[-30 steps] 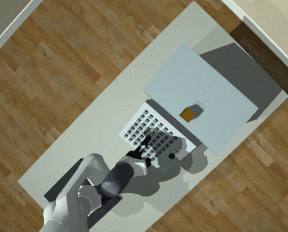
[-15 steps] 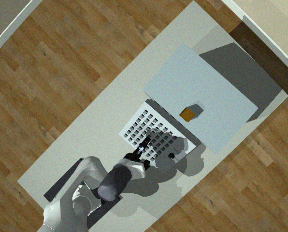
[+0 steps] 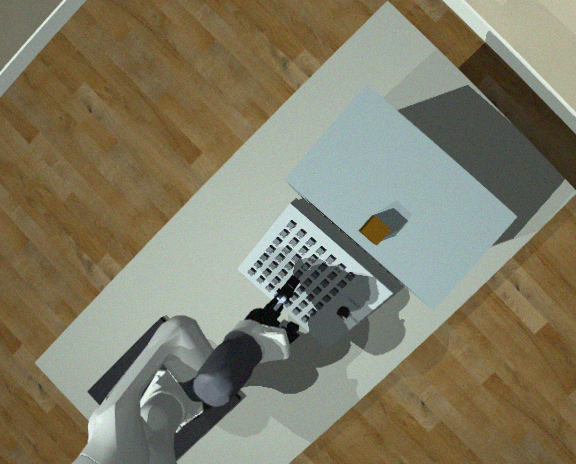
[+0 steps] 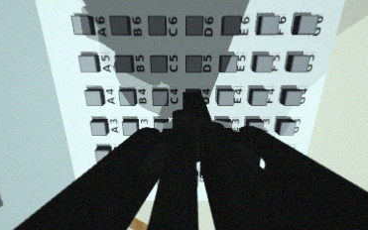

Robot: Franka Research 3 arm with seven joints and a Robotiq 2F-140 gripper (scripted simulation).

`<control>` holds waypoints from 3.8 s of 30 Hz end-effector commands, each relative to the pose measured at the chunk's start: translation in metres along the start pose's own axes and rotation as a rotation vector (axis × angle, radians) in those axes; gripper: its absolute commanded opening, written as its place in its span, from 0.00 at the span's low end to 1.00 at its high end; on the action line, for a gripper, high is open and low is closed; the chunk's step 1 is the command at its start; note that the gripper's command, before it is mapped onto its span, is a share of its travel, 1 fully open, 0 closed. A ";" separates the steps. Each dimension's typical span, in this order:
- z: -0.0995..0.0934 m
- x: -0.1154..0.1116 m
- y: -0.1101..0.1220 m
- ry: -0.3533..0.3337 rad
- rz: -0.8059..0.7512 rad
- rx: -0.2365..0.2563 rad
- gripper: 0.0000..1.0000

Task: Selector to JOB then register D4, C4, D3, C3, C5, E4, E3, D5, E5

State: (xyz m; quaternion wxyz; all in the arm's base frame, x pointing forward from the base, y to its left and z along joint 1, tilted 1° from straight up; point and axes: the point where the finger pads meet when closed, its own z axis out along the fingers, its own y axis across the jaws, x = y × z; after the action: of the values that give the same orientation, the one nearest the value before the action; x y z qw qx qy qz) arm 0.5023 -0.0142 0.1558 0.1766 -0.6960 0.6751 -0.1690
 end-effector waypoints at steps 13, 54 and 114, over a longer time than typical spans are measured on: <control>0.001 0.066 -0.030 -0.001 0.006 -0.007 0.10; 0.023 0.068 -0.031 -0.001 0.006 -0.007 0.10; 0.033 0.068 -0.031 -0.001 0.006 -0.007 0.10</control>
State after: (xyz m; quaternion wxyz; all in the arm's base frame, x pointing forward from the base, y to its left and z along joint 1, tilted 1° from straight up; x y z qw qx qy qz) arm 0.5460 -0.0798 0.1413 0.1749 -0.6935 0.6793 -0.1643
